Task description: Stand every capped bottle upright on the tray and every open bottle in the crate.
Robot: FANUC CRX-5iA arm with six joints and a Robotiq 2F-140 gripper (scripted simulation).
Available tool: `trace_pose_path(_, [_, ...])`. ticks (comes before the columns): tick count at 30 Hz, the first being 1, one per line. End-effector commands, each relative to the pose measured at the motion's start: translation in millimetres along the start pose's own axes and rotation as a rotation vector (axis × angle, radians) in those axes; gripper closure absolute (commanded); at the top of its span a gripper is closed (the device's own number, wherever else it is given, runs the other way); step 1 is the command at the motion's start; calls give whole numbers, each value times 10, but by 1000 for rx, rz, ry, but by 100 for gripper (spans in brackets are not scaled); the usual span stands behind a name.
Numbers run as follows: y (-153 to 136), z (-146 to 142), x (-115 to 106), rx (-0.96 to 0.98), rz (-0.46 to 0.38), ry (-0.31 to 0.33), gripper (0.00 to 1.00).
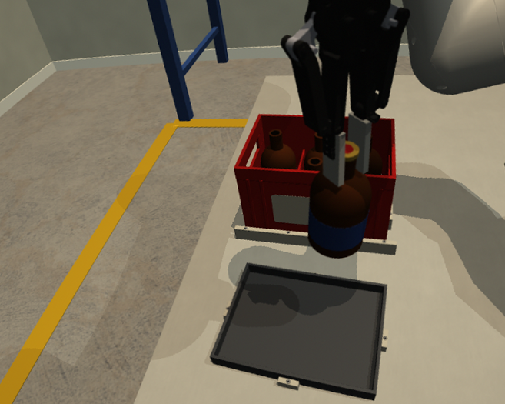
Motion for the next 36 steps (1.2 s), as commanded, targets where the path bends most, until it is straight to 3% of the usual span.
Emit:
trace_pose_path(1, [-5,-9,-2,0,0,0,100])
trace_pose_path(18, [-177,-247,-2,0,0,0,100])
trace_pose_path(36, [-170,-249,315,0,0,0,100])
Point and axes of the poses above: the point where the finger pads meet when closed, its own x axis out along the fingers, its own z axis across the jaws, y = z × x, the point moved 9 cm from there along -x, back along the fingers, and after that the axes turned 14 degrees about -x, right-handed, at the moved point
